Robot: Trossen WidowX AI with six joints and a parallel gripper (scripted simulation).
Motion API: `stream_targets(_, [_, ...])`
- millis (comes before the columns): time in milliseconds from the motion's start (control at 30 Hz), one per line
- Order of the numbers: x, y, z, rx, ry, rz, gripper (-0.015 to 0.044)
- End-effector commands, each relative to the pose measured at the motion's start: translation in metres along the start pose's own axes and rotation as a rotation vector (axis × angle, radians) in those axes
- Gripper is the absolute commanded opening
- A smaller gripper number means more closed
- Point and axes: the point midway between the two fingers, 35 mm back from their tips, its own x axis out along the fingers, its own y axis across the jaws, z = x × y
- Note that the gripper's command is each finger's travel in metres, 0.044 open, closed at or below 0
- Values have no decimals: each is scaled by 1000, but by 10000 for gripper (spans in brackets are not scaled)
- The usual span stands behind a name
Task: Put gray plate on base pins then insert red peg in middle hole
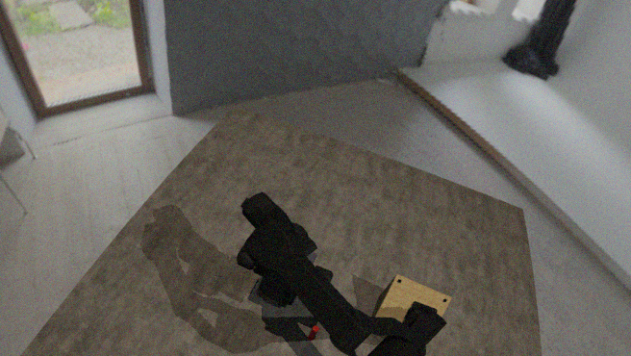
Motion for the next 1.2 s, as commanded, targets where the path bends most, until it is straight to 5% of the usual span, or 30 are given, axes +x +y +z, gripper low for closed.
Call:
stream_targets(0, [7,-2,-13,4,3,7,0])
stream_targets(1167, [62,-6,-111,37,3,2,0])
